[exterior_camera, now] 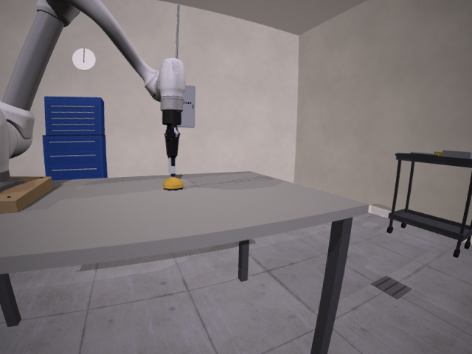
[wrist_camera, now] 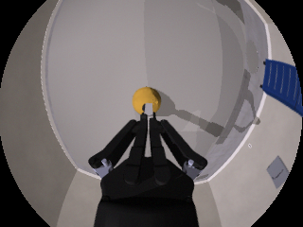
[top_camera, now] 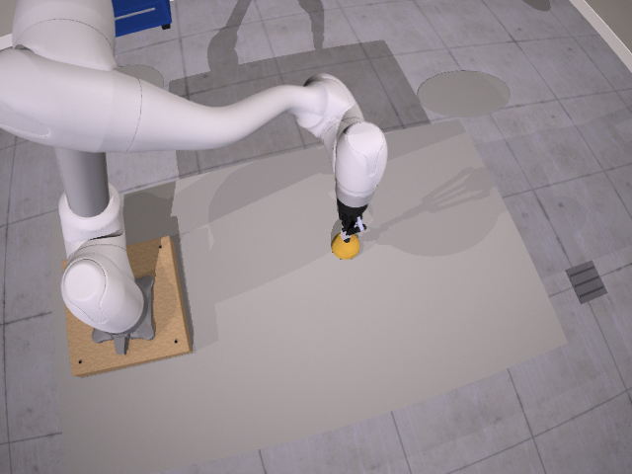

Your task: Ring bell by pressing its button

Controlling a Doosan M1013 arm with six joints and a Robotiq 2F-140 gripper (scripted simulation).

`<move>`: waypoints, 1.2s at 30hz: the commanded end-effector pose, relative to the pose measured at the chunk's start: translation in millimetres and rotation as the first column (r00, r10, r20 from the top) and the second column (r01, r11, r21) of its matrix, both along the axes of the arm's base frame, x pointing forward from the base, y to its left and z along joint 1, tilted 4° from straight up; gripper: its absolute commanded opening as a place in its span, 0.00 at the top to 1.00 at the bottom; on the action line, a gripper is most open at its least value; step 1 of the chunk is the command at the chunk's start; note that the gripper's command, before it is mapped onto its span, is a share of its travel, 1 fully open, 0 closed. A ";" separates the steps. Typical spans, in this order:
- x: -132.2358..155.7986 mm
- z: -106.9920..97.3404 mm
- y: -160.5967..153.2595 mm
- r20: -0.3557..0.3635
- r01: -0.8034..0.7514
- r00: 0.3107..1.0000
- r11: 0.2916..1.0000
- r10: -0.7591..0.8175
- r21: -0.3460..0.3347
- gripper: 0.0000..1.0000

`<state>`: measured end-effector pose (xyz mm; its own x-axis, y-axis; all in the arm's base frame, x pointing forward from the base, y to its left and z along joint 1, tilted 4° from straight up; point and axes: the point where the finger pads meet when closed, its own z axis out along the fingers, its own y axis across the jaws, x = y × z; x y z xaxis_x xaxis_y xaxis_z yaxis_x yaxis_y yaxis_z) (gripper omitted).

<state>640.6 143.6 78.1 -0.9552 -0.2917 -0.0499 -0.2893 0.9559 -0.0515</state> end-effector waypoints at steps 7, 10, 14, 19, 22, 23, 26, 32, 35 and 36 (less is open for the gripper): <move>-0.3 0.7 0.0 0.000 0.000 1.000 1.000 0.000 0.000 1.00; -0.5 3.2 0.1 0.000 0.000 1.000 1.000 0.000 0.000 1.00; -0.8 9.1 0.3 0.000 0.000 1.000 1.000 0.000 0.000 1.00; -1.4 17.8 0.6 0.000 0.000 1.000 1.000 0.000 0.000 1.00; -1.7 23.0 0.8 0.000 0.000 1.000 1.000 0.000 0.000 1.00; -1.9 25.8 0.9 0.000 0.000 1.000 1.000 0.000 0.000 1.00; -2.4 34.4 1.2 0.000 0.000 1.000 1.000 0.000 0.000 1.00; -3.5 51.3 1.8 0.000 0.000 1.000 1.000 0.000 0.000 1.00; -3.9 58.3 2.0 0.000 0.000 1.000 1.000 0.000 0.000 1.00; -3.9 58.3 2.0 0.000 0.000 1.000 1.000 0.000 0.000 1.00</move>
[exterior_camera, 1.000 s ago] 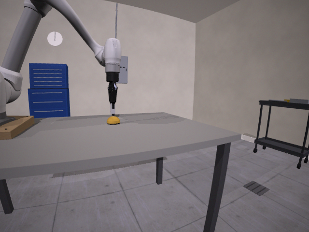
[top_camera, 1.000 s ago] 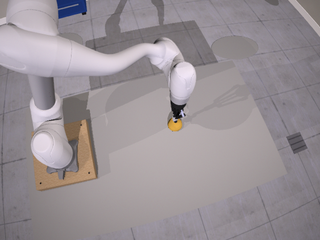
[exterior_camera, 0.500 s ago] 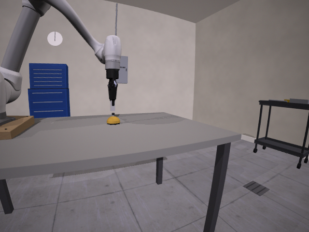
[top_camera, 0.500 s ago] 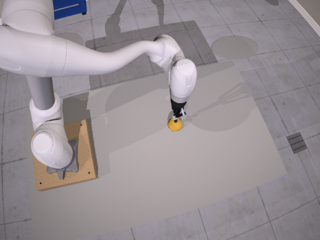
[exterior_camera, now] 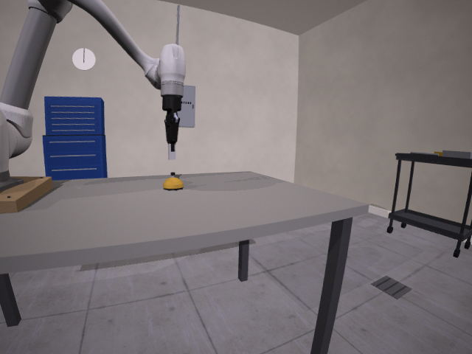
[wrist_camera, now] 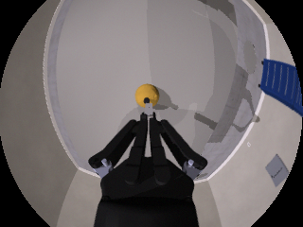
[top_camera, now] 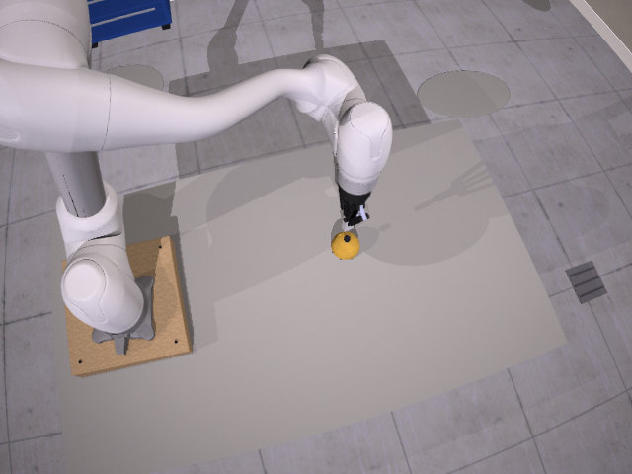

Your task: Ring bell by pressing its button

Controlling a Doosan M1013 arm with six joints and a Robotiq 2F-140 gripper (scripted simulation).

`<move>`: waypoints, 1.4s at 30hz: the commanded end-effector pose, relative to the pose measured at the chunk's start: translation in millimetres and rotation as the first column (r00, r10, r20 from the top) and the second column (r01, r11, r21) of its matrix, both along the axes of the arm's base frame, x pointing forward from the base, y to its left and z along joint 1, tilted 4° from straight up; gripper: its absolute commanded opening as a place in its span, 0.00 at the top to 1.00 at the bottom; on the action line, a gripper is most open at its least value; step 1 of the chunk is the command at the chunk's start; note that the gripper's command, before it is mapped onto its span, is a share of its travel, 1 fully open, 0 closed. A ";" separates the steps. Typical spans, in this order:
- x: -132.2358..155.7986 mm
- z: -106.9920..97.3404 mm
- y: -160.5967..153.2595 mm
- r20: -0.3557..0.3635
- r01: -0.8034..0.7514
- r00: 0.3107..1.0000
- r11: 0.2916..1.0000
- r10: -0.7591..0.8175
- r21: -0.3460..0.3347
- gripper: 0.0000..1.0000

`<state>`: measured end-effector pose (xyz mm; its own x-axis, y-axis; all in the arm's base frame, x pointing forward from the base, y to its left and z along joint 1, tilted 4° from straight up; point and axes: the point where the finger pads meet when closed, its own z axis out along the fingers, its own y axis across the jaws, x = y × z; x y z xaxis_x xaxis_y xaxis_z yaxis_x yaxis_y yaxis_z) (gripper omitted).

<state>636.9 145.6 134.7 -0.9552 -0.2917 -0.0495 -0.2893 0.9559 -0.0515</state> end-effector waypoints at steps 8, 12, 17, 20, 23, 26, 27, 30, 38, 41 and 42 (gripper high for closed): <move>-0.7 11.2 0.4 0.000 0.000 1.000 1.000 0.000 0.000 1.00; -0.8 12.6 0.4 0.000 0.000 1.000 1.000 0.000 0.000 1.00; -0.8 12.6 0.4 0.000 0.000 1.000 1.000 0.000 0.000 1.00; -0.8 12.6 0.4 0.000 0.000 1.000 1.000 0.000 0.000 1.00; -0.8 12.6 0.4 0.000 0.000 1.000 1.000 0.000 0.000 1.00; -0.8 12.6 0.4 0.000 0.000 1.000 1.000 0.000 0.000 1.00; -0.8 12.6 0.4 0.000 0.000 1.000 1.000 0.000 0.000 1.00; -0.8 12.6 0.4 0.000 0.000 1.000 1.000 0.000 0.000 1.00; -0.8 12.6 0.4 0.000 0.000 1.000 1.000 0.000 0.000 1.00; -0.8 12.6 0.4 0.000 0.000 1.000 1.000 0.000 0.000 1.00; -0.8 12.6 0.4 0.000 0.000 1.000 1.000 0.000 0.000 1.00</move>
